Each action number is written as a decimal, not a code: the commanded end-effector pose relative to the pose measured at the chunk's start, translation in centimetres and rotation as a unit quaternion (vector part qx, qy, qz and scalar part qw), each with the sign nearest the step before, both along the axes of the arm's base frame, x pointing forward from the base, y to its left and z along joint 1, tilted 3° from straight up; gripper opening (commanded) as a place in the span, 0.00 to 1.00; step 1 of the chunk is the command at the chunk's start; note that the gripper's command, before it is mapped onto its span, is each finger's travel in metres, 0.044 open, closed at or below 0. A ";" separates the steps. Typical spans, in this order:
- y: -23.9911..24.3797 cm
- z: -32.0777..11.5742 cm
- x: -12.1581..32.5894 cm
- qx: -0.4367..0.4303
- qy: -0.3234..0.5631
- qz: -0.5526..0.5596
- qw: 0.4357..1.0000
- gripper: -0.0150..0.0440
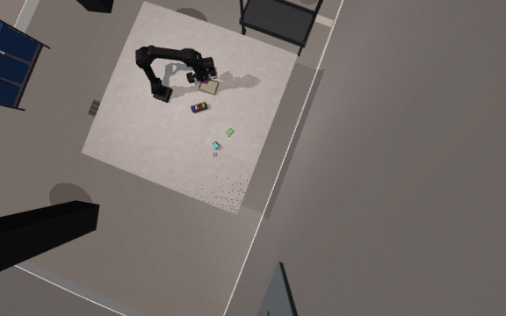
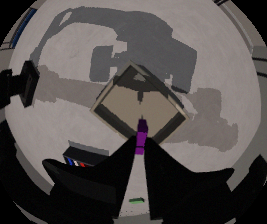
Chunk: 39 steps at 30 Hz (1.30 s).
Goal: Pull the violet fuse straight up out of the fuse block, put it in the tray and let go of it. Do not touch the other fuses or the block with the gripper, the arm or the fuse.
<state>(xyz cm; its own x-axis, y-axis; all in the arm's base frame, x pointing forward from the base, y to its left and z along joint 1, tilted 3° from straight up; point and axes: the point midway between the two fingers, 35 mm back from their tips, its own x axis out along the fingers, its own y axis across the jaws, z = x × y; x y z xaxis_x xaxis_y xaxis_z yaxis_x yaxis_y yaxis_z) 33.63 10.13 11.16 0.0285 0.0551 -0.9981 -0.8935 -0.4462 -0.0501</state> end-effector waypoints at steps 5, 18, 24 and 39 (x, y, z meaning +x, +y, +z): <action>0.4 -0.6 0.1 0.002 0.001 -0.004 1.000 0.25; 0.5 -2.7 0.1 0.002 0.001 -0.004 1.000 0.25; 0.5 -3.7 0.1 0.002 0.001 -0.004 1.000 0.25; 0.5 -3.5 0.2 0.000 0.000 -0.002 1.000 0.79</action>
